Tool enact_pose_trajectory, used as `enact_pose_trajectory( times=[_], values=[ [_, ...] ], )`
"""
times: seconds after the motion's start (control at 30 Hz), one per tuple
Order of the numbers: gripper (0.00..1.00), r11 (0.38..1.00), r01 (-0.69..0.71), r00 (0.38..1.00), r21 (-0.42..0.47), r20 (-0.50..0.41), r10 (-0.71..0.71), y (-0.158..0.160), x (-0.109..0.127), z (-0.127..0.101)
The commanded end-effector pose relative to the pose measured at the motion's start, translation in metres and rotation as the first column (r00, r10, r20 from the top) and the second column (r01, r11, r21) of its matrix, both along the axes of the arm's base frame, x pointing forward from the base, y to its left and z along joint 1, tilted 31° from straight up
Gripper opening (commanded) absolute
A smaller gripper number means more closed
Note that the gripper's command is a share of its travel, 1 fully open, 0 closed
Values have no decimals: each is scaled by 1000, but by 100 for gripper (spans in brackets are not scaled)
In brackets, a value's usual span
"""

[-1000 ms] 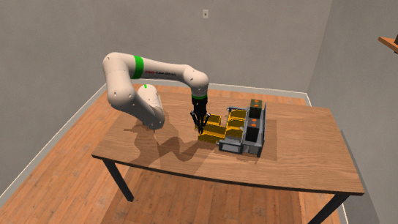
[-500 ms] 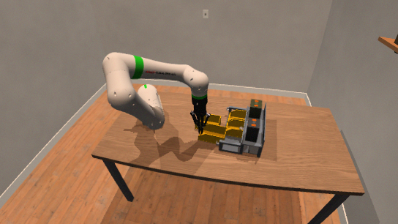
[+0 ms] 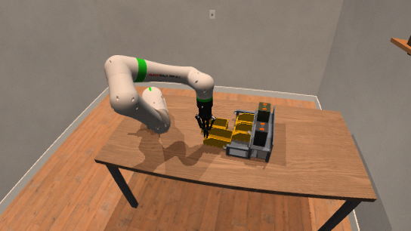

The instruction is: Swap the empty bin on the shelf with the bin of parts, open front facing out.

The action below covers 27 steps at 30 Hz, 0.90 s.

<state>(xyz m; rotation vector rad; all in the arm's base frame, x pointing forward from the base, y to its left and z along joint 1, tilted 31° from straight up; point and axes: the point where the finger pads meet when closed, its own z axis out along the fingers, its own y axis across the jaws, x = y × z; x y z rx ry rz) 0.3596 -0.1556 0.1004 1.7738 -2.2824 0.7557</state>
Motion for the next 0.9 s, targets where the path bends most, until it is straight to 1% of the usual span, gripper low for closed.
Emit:
enact_pose_trajectory(
  times=[0.0, 0.3, 0.87],
  values=[
    [10, 1000, -1, 1000, 0, 1, 1, 1, -4, -1],
    [10, 1000, -1, 1000, 0, 1, 1, 3, -17, -5],
    [10, 1000, -1, 1000, 0, 1, 1, 5, -25, -8]
  ],
)
